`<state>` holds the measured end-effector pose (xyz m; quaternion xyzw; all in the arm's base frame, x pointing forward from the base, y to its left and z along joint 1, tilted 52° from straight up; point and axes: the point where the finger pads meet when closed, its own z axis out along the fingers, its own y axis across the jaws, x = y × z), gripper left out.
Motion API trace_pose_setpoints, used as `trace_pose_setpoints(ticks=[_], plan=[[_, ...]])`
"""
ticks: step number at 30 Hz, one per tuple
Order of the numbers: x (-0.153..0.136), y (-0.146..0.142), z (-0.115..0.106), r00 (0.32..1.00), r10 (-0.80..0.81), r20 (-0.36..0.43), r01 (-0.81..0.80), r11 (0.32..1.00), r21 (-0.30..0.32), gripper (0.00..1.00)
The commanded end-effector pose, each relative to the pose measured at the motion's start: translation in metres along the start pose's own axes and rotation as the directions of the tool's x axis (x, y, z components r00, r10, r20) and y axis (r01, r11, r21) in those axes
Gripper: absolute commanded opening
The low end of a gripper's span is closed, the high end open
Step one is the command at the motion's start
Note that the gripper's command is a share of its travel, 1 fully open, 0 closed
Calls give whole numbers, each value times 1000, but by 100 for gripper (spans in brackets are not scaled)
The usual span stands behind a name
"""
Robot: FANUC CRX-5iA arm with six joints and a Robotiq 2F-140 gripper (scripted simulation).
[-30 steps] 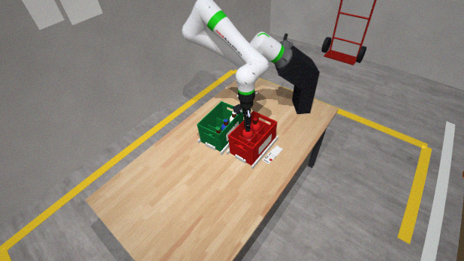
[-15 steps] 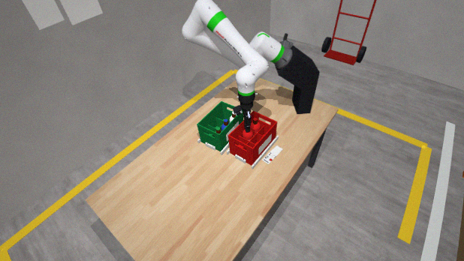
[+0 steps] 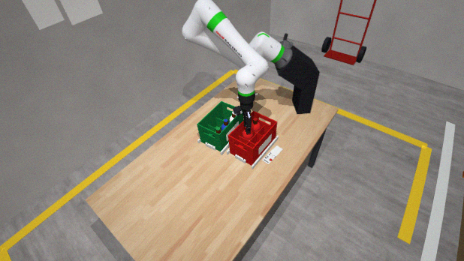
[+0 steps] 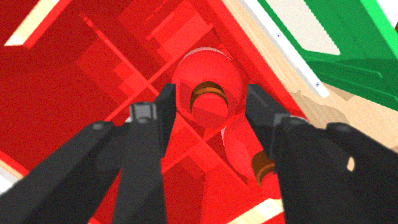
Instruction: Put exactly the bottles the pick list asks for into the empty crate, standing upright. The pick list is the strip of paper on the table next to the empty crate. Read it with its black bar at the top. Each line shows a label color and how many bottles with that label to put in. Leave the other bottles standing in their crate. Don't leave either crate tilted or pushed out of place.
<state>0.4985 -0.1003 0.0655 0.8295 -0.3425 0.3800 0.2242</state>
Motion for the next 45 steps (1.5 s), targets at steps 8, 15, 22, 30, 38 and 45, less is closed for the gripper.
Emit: trace_pose_setpoints(ticks=[8,15,22,30,38,45], plan=[[0,0,0,1000,0,0,0,1000,1,44],[0,0,0,1000,0,0,0,1000,1,44],[0,0,0,1000,0,0,0,1000,1,44],[0,0,-16,1000,0,0,0,1000,1,44],[0,0,-38,1000,0,0,0,1000,1,44],[0,0,-51,1000,0,0,0,1000,1,44]])
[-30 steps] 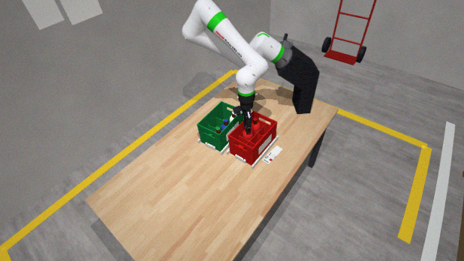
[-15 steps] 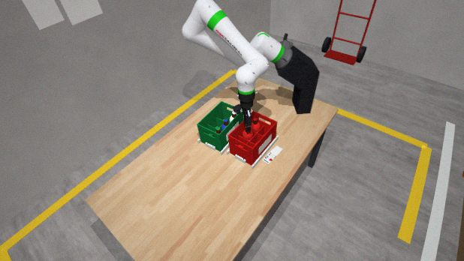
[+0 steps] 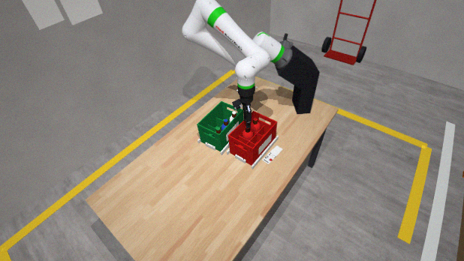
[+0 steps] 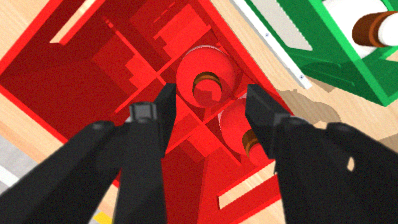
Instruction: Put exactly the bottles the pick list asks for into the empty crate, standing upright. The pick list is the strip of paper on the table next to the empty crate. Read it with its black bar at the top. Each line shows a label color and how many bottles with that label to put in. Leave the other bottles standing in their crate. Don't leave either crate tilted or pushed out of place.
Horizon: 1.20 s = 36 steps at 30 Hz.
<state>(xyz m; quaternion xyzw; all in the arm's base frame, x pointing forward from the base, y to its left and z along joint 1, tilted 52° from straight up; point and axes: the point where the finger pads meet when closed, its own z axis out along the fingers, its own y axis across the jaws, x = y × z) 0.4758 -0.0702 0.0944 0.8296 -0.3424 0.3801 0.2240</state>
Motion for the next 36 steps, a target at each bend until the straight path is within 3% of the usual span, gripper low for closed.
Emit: trace_pose_setpoints(ticks=[1,16,36], plan=[[0,0,-6,1000,0,0,0,1000,1,44],[0,0,-38,1000,0,0,0,1000,1,44],[31,82,-38,1000,0,0,0,1000,0,44]])
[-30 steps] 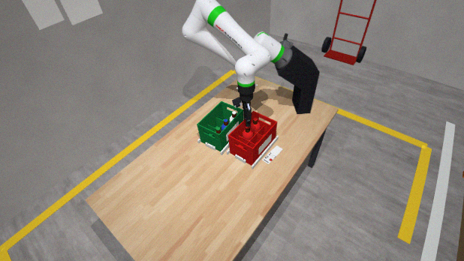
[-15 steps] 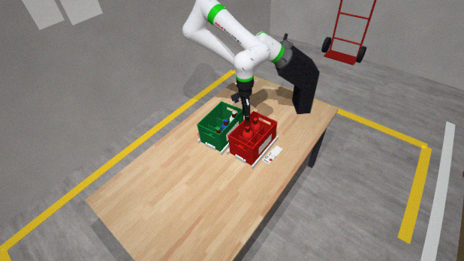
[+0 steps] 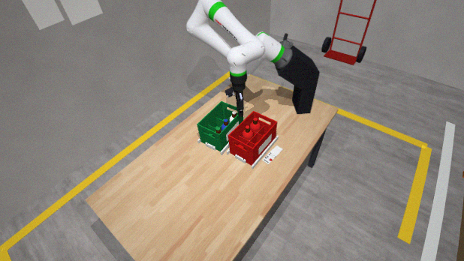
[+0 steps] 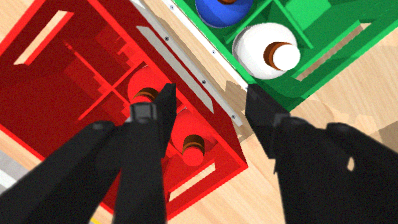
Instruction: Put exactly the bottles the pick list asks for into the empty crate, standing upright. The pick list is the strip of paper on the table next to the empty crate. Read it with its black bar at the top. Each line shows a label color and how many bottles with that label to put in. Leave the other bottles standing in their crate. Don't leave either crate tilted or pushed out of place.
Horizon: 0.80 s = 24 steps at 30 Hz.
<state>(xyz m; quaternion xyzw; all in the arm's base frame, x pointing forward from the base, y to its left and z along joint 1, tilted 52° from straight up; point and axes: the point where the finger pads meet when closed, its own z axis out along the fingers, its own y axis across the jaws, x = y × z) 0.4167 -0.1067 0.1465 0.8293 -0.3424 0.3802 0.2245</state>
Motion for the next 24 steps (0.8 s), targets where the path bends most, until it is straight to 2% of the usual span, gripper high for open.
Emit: trace_pose_setpoints(ticks=[1,12,18,24], plan=[[6,13,-1,1000,0,0,0,1000,1,44],[26,65,-1,1000,0,0,0,1000,1,44],[32,81,-1,1000,0,0,0,1000,1,44],[32,81,-1,1000,0,0,0,1000,1,44]])
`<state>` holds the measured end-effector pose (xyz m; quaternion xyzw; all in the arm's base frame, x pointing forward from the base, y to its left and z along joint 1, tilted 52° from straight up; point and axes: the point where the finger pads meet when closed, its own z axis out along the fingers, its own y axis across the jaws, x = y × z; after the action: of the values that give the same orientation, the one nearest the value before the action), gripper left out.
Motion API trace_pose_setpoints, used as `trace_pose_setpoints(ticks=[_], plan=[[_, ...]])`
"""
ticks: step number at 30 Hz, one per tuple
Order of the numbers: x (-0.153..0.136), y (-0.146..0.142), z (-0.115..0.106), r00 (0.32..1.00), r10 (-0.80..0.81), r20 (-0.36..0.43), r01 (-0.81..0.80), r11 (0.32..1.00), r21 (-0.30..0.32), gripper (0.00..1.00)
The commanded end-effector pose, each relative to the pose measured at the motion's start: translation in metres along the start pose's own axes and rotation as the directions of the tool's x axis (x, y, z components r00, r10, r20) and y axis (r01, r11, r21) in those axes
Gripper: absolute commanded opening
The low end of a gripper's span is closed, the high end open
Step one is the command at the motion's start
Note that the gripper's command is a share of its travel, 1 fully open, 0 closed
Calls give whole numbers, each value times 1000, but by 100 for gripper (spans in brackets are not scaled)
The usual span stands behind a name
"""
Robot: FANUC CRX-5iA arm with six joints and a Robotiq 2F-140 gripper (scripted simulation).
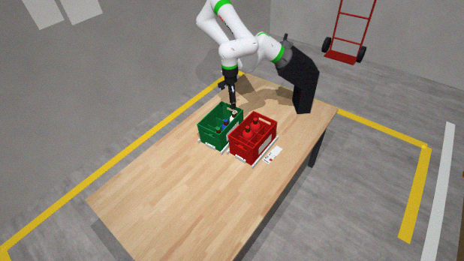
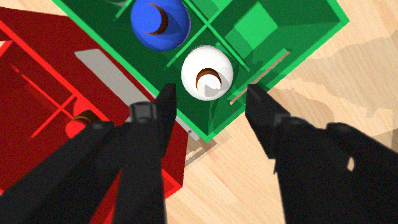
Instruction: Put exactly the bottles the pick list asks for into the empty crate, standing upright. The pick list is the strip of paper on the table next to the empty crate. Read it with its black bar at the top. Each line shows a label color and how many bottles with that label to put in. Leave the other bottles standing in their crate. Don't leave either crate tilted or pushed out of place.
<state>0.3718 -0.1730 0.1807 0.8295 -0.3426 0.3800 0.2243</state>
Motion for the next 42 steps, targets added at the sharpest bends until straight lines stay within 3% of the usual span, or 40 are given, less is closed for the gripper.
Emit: trace_pose_setpoints(ticks=[1,42], plan=[[0,0,0,1000,0,-1,0,1000,1,44],[0,0,45,1000,0,-1,0,1000,1,44]])
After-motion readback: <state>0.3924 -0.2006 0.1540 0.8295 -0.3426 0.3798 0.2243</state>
